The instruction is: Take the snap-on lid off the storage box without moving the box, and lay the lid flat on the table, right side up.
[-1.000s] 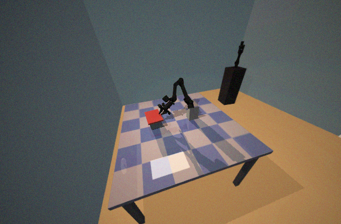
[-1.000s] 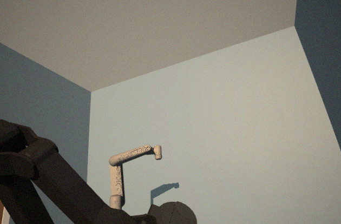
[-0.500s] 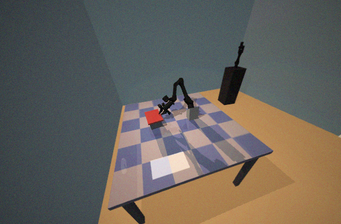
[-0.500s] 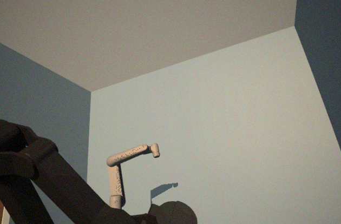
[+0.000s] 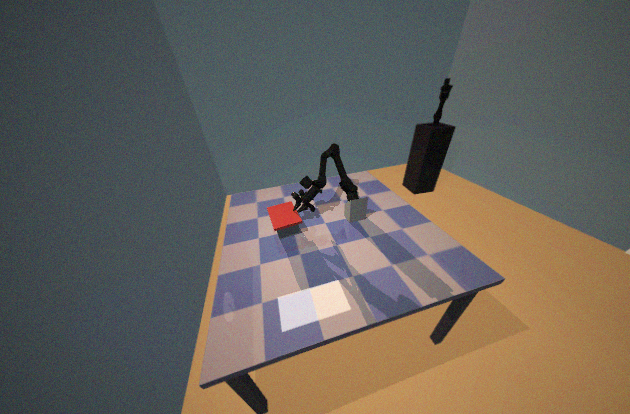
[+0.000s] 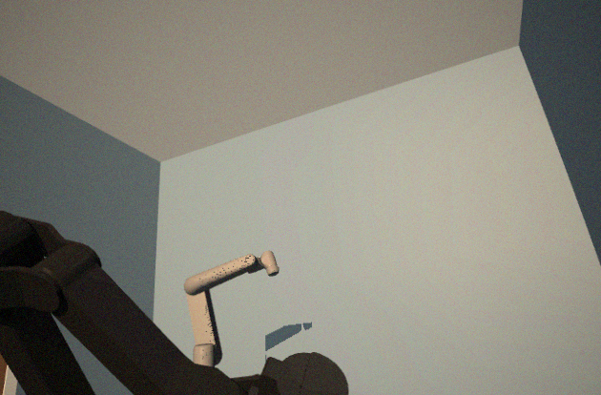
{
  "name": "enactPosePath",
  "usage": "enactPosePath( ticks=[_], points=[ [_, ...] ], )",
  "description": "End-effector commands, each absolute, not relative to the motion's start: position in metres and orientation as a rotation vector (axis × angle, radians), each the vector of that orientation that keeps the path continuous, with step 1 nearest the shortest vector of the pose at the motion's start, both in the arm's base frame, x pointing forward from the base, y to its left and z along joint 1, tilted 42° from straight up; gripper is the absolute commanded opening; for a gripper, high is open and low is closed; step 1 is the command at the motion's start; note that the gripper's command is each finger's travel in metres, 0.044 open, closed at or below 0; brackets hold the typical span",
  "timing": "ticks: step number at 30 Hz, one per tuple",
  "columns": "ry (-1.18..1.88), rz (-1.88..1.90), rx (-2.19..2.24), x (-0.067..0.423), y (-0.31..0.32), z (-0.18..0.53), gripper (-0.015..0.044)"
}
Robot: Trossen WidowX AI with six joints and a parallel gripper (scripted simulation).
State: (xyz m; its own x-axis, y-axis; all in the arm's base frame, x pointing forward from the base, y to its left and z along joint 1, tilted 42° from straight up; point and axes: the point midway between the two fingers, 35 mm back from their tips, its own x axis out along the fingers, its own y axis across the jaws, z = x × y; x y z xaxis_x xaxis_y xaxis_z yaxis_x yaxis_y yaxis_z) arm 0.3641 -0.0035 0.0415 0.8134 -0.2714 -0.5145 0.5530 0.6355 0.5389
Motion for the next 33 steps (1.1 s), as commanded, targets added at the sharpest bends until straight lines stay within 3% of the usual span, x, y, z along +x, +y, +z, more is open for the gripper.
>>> enactPosePath(
  ticks=[1,33],
  points=[
    [0.406,-0.482,0.748,0.3640,-0.0010,0.0441,0.0000],
    [0.406,-0.482,0.749,0.3624,0.0031,0.0489,0.0000]
  ],
)
